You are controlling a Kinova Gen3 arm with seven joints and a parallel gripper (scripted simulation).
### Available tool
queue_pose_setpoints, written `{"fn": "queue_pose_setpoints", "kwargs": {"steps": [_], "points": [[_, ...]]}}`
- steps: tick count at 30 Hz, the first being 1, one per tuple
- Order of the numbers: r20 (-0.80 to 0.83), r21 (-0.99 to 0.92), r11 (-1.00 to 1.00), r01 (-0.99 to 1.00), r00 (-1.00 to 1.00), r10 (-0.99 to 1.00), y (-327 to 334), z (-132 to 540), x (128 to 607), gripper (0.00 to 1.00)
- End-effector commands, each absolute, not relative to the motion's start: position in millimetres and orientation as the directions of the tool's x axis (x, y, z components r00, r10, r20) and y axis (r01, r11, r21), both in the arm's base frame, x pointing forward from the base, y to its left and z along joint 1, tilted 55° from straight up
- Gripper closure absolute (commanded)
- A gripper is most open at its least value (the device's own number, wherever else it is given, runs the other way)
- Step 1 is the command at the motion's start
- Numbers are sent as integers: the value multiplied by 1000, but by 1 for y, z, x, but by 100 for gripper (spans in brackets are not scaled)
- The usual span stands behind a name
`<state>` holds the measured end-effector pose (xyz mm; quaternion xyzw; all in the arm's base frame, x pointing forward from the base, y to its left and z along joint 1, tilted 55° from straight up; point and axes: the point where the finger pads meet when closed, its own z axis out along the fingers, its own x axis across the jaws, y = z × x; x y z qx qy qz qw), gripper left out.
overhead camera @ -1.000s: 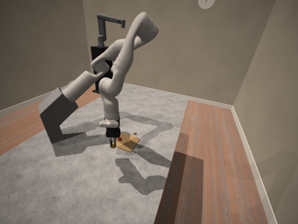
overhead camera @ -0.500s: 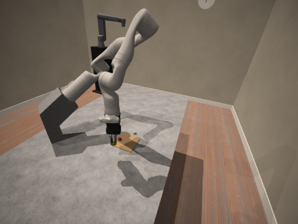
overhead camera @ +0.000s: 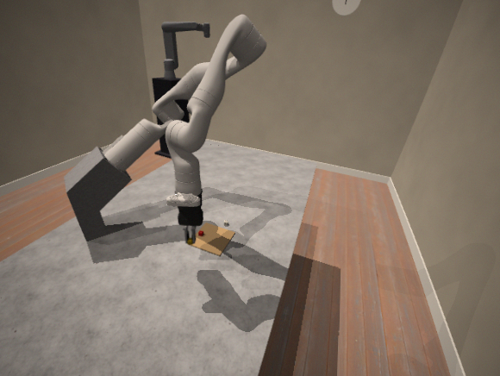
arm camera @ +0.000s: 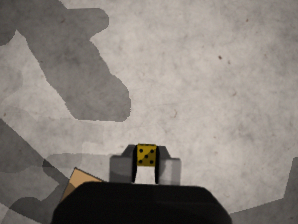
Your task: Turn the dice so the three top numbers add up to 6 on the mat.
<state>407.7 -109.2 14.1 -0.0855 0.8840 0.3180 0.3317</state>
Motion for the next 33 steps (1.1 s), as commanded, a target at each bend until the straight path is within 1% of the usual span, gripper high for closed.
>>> {"fn": "queue_pose_setpoints", "kwargs": {"steps": [1, 8, 15, 23, 25, 33], "points": [[-634, 513, 783, -352, -770, 70, -110, 14, 408, 66], [-606, 546, 778, -310, -788, 112, -111, 13, 408, 66], [-532, 619, 758, -208, -821, 209, -112, 10, 408, 66], [-389, 717, 697, -31, -846, 363, -113, 7, 408, 66], [-389, 717, 697, -31, -846, 363, -113, 7, 408, 66], [-189, 793, 578, 191, -825, 532, -113, 5, 409, 66]]}}
